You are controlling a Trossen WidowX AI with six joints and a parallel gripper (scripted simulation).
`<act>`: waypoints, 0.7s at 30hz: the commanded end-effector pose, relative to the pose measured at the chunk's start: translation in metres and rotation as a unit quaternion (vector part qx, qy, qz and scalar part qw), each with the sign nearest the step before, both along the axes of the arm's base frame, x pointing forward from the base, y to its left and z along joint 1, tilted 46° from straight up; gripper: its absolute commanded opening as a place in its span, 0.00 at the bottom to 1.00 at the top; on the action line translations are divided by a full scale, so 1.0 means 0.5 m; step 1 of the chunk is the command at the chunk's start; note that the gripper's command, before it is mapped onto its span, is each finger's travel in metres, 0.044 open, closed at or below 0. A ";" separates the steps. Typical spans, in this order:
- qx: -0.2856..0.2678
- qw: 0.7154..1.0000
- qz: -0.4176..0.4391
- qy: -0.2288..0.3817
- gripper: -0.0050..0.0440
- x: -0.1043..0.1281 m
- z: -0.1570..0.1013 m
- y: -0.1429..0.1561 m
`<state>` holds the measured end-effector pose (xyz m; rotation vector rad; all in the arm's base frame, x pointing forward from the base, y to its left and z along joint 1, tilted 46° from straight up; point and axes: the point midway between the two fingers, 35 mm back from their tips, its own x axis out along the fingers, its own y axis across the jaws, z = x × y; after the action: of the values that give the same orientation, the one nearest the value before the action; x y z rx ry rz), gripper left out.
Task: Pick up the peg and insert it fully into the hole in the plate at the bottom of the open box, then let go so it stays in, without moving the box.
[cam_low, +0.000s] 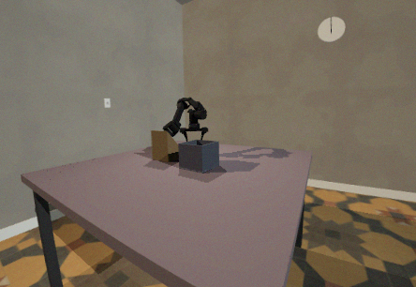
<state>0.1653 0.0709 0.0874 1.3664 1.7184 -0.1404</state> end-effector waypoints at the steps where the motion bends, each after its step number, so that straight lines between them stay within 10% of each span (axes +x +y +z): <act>1: 0.002 1.000 0.000 0.002 1.00 -0.002 -0.010 0.011; 21: -0.002 1.000 -0.001 0.002 1.00 0.002 -0.053 0.051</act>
<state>0.1680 0.0913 0.0651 1.3639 1.7129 -0.1487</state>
